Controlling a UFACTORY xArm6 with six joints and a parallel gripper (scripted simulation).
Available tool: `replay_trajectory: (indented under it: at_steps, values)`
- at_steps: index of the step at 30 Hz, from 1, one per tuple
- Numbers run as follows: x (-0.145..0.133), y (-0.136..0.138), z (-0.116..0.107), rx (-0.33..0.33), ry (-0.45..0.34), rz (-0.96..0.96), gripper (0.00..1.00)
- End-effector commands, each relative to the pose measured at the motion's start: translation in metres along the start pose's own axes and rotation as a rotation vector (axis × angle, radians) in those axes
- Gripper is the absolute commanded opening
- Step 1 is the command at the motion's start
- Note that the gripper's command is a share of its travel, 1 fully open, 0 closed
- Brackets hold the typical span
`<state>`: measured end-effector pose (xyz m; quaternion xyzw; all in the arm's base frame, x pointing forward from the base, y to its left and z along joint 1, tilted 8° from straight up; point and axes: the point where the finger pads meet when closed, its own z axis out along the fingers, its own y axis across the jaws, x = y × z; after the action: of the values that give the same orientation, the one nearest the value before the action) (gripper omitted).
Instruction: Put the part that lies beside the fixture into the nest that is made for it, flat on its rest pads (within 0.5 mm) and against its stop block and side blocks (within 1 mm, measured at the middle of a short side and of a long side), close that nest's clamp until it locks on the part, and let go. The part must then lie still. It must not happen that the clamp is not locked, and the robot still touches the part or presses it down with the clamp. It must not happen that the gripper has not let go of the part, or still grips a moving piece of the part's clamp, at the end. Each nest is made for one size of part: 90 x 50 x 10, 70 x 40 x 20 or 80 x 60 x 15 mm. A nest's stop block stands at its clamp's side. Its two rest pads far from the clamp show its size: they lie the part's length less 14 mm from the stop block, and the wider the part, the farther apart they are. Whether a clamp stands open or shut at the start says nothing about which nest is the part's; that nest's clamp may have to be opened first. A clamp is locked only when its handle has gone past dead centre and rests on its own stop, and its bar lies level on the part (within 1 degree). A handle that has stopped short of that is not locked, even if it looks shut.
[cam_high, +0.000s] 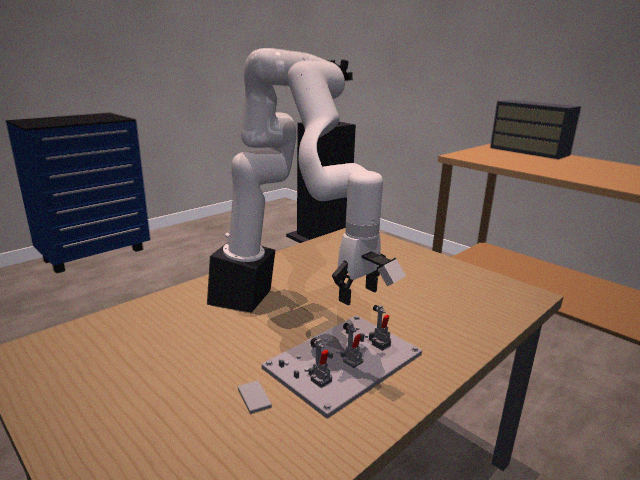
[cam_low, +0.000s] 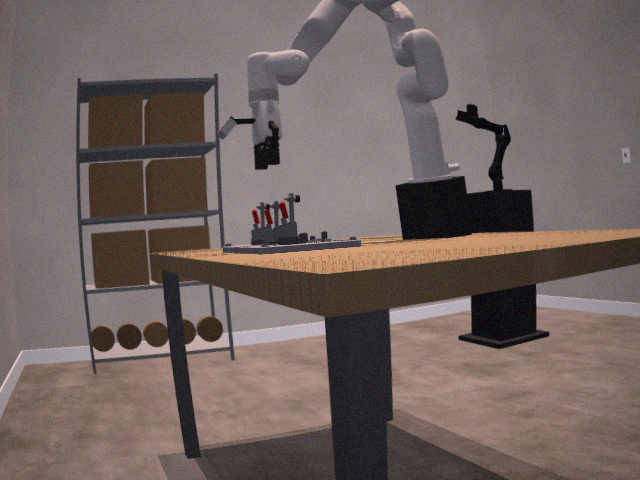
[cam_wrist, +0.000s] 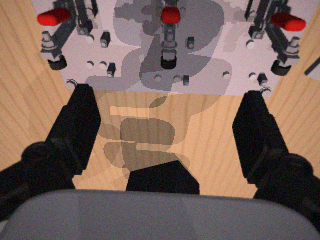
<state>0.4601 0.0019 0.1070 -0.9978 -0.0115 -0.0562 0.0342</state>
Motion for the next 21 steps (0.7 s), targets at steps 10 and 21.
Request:
replay_trajectory:
  at_steps: [10,21]
  values:
    - [-0.003,0.014,-0.003,0.0,0.004,0.0,1.0]
    - [-0.016,0.057,-0.003,0.0,0.004,0.0,1.0]
